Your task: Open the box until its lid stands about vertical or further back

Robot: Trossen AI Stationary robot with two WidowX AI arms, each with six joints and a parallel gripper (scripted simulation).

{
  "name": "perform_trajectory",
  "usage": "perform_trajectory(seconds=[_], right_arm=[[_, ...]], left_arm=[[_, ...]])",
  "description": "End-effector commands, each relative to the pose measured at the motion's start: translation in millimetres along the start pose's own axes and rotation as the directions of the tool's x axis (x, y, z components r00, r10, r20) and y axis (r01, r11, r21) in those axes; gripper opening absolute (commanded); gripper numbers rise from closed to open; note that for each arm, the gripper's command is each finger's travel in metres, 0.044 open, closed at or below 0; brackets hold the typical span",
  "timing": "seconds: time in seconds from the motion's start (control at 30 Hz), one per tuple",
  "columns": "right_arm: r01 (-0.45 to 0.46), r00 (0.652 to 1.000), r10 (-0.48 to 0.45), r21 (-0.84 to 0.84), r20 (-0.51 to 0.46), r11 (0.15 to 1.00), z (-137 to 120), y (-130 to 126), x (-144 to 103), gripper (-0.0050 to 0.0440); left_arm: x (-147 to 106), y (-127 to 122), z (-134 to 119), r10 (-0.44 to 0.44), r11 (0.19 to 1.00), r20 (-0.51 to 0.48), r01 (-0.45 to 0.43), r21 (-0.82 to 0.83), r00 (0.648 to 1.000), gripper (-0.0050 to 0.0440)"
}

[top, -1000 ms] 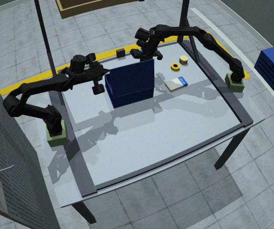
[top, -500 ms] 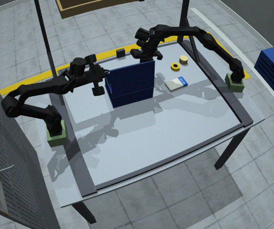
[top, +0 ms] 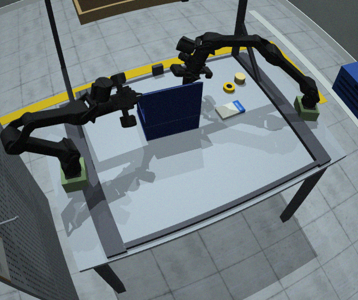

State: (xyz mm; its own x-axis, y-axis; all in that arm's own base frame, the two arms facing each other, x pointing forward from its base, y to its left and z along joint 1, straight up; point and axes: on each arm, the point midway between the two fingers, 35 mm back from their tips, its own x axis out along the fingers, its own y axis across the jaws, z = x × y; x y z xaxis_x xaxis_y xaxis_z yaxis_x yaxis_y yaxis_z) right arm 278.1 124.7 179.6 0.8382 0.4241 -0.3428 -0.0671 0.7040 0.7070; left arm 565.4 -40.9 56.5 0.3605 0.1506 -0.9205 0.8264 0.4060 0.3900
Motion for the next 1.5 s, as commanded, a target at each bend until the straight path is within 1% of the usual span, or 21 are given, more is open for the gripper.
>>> perform_trajectory(seconds=[0.0,0.07,0.2,0.27,0.83,0.93,1.03,1.1,1.3,1.47], right_arm=[[-0.039,0.999,0.039,-0.01,0.031,0.999,13.2,13.0,-6.5,0.0006],[-0.034,0.999,0.034,0.022,0.017,0.999,6.1,4.7,-5.3,0.0006],[-0.079,0.997,0.078,0.111,0.02,0.991,6.9,2.2,-7.2,0.0006],[-0.08,0.997,0.079,0.118,0.018,0.99,6.7,0.9,-7.4,0.0006],[-0.087,0.996,0.085,0.113,0.021,0.99,15.4,-4.3,-16.2,0.0006],[-0.078,0.997,0.077,0.115,0.015,0.99,11.4,-7.9,-13.7,0.0006],[-0.087,0.996,0.085,0.116,0.022,0.989,14.5,-4.5,-13.7,0.0006],[-0.079,0.997,0.078,0.119,0.014,0.99,10.1,-8.3,-12.3,0.0006],[-0.084,0.996,0.083,0.117,0.019,0.99,12.4,-5.8,-12.5,0.0006],[-0.083,0.997,0.081,0.116,0.018,0.99,12.2,-8.5,-12.6,0.0006]], left_arm=[[-10.0,5.3,1.1,0.015,1.0,0.012,-0.015,-0.002,1.0,0.0026],[-10.0,5.3,1.1,0.015,1.0,0.012,-0.015,-0.002,1.0,0.0026],[-10.0,5.3,1.1,0.015,1.0,0.012,-0.015,-0.002,1.0,0.0026],[-10.0,5.3,1.1,0.015,1.0,0.012,-0.015,-0.002,1.0,0.0026],[-10.0,5.3,1.1,0.015,1.0,0.012,-0.015,-0.002,1.0,0.0026],[-10.0,5.3,1.1,0.015,1.0,0.012,-0.015,-0.002,1.0,0.0026],[-10.0,5.3,1.1,0.015,1.0,0.012,-0.015,-0.002,1.0,0.0026],[-10.0,5.3,1.1,0.015,1.0,0.012,-0.015,-0.002,1.0,0.0026],[-10.0,5.3,1.1,0.015,1.0,0.012,-0.015,-0.002,1.0,0.0026],[-10.0,5.3,1.1,0.015,1.0,0.012,-0.015,-0.002,1.0,0.0026]])
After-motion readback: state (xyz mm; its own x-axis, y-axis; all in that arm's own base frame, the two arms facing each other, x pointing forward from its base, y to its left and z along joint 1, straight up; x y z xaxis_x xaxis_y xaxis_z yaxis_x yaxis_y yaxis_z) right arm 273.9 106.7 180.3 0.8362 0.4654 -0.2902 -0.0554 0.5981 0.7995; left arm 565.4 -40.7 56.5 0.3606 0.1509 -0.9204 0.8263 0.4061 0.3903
